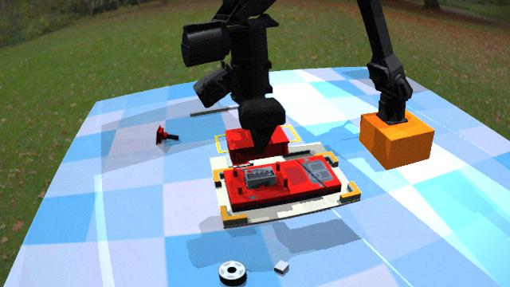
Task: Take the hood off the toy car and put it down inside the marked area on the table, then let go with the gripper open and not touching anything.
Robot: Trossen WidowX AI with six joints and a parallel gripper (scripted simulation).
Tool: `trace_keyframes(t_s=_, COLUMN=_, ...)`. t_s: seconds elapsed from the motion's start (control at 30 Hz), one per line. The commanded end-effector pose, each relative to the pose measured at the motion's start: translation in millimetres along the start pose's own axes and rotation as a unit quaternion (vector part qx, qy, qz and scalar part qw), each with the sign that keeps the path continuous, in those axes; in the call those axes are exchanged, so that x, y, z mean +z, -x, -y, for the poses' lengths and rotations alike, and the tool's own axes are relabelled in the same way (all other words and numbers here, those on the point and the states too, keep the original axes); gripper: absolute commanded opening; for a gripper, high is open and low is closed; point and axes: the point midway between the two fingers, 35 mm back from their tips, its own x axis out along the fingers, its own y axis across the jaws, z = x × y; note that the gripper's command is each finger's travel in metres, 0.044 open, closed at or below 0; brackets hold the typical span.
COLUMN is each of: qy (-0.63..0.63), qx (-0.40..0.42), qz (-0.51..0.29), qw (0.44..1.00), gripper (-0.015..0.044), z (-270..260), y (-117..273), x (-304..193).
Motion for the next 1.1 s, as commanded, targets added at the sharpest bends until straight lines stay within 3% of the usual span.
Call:
trace_keyframes(t_s=0.0, qy=-0.004, qx=0.004, qz=0.000, qw=1.000, gripper=0.0000, z=13, y=1, x=0)
trace_keyframes(t_s=1.07, qy=-0.002, qx=-0.003, qz=0.004, qw=1.000, gripper=0.0000, z=142, y=7, x=-11)
